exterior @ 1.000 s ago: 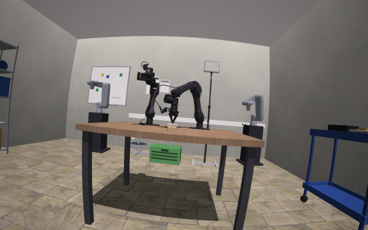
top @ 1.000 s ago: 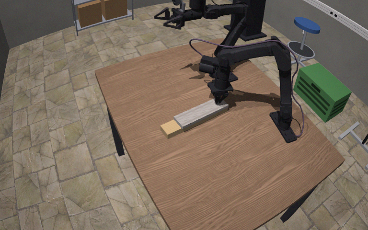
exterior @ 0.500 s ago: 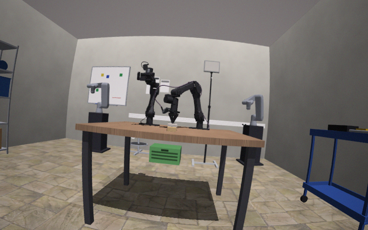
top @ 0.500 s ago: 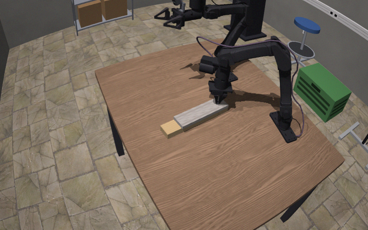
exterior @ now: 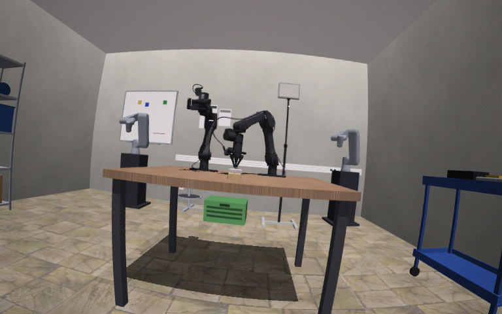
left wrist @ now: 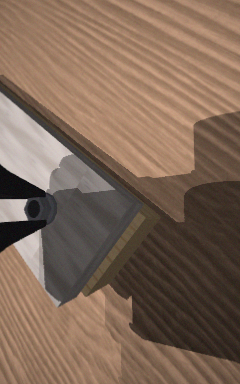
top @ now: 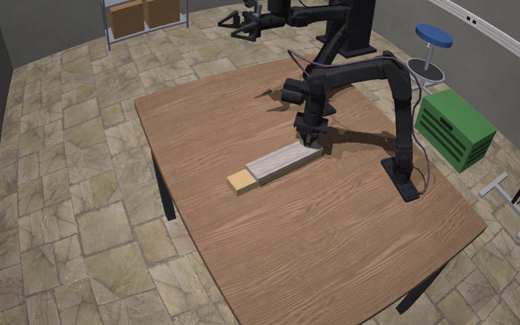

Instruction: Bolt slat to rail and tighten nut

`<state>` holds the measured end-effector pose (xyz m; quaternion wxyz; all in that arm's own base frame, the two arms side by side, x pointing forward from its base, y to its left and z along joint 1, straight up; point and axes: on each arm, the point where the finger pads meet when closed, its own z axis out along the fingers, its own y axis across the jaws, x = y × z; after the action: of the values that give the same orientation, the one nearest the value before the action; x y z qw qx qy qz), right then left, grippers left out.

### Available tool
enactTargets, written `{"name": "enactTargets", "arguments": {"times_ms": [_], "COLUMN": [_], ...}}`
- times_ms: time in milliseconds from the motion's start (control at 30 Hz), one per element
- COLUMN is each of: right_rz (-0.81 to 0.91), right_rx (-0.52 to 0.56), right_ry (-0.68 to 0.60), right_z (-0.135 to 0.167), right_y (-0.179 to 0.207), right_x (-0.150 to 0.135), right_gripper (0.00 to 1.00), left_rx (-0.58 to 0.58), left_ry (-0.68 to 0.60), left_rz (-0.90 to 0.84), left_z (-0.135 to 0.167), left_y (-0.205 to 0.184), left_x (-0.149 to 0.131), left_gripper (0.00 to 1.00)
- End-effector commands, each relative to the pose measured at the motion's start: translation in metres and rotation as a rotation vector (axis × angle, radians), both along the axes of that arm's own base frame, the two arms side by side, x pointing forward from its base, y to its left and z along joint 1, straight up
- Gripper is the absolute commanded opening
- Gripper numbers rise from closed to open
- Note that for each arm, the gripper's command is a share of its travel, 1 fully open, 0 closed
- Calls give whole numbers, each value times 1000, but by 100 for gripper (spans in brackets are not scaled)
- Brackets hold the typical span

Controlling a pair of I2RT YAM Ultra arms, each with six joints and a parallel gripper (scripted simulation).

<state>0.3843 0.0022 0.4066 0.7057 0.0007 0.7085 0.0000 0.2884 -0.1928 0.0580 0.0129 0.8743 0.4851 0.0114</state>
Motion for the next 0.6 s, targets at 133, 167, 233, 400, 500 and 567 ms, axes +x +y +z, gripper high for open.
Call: {"name": "enactTargets", "arguments": {"times_ms": [133,167,233,400,500,567], "right_rz": [1,1,1,1,1,1], "right_rx": [-1,-1,-1,-1,-1,-1], "right_ry": [-16,-16,-16,-16,-16,-16], "right_z": [5,5,5,5,5,5], "right_y": [-1,-1,-1,-1,-1,-1], "right_x": [-4,-4,-4,-4,-4,-4], "right_gripper": [100,100,100,100,100,100], "left_rx": [7,8,9,11,12,12], "left_ry": [20,20,20,19,18,18], "left_rz": [-161,-181,-221,-320,-349,-349], "left_z": [-12,-12,-12,-12,-12,-12], "left_y": [1,1,1,1,1,1], "left_x": [-7,-7,-7,-7,-7,-7], "left_gripper": [12,12,12,12,12,12]}}
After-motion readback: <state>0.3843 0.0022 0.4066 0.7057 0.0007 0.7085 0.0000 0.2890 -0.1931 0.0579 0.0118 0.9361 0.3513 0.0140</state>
